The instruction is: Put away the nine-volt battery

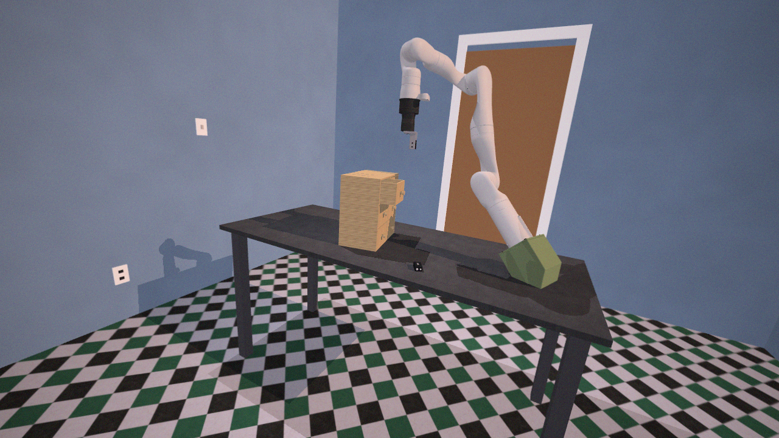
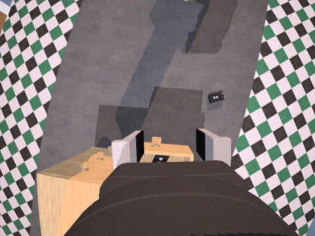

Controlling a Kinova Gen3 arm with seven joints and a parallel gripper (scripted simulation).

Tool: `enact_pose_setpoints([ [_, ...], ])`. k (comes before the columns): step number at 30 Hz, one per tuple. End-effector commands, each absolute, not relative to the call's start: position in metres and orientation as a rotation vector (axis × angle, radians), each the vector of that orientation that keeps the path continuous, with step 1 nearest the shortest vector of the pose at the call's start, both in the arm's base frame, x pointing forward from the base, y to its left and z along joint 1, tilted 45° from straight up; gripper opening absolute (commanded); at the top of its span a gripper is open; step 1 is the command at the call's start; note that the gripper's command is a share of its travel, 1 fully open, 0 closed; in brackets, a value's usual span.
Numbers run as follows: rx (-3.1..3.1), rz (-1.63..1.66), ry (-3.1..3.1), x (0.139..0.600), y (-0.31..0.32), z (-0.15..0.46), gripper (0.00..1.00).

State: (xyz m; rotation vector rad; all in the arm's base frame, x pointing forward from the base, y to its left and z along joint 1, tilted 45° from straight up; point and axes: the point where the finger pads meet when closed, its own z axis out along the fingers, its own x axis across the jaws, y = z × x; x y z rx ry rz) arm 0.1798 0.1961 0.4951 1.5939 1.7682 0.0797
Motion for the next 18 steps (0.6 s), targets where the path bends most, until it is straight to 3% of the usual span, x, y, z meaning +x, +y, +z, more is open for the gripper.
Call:
enact_pose_setpoints([
  [1, 1.600, 0.102, 1.746, 0.170, 0.201, 0.497, 1.00],
  [18, 1.680, 0.145, 1.670, 0.149, 0.205, 0.499, 1.00],
])
